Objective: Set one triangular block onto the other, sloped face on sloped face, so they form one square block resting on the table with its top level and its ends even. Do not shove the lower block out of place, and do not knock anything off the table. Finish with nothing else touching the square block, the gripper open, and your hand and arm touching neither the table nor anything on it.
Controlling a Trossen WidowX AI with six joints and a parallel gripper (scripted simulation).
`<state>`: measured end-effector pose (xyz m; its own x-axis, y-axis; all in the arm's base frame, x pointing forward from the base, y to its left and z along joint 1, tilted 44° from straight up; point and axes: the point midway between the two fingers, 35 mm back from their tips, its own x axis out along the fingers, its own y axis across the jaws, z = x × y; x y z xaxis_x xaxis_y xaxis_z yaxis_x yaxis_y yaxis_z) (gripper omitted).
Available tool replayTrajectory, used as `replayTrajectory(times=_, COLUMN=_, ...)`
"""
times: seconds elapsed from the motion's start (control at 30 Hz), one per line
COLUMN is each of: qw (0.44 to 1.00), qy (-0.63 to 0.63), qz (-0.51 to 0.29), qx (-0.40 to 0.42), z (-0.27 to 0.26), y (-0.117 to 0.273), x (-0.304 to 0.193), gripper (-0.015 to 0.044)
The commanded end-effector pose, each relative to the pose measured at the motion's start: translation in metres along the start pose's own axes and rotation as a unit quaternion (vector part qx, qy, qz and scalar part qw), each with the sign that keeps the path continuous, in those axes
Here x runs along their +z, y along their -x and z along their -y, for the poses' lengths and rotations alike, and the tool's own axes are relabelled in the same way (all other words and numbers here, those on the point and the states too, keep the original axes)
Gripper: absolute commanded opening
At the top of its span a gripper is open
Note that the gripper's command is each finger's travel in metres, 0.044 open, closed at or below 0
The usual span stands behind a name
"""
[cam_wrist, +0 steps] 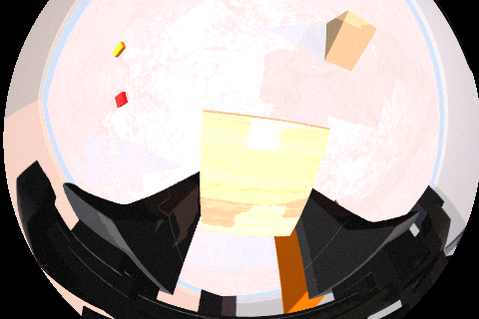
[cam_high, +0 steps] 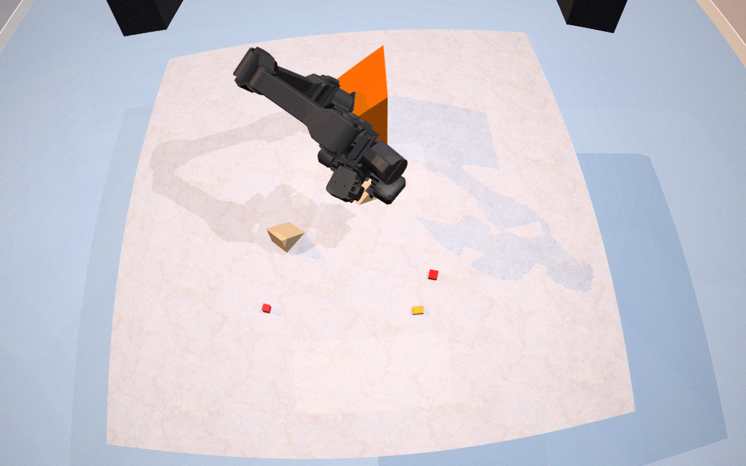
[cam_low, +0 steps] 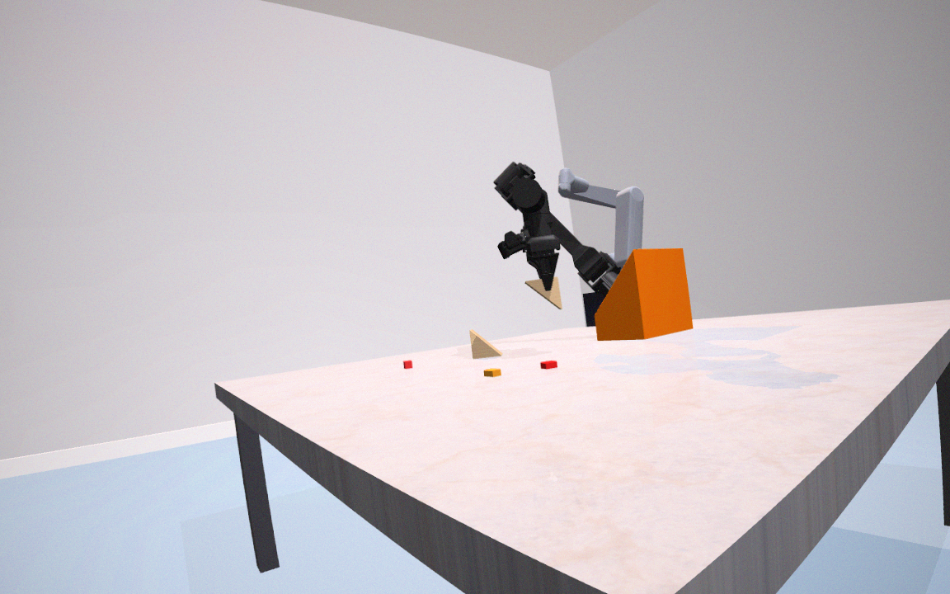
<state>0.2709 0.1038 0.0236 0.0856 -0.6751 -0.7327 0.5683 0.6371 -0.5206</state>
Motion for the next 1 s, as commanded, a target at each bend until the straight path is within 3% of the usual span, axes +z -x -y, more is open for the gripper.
replayTrajectory(times=0.0, qw=1.0, qy=0.005, qz=-0.001, qx=0.003, z=0.01, y=0.005, x=0.009, gripper=0.0)
replayTrajectory(times=0.97, qw=1.0, qy=-0.006, qz=0.009, qx=-0.008, z=0.11, y=0.036, x=0.083, gripper=0.0)
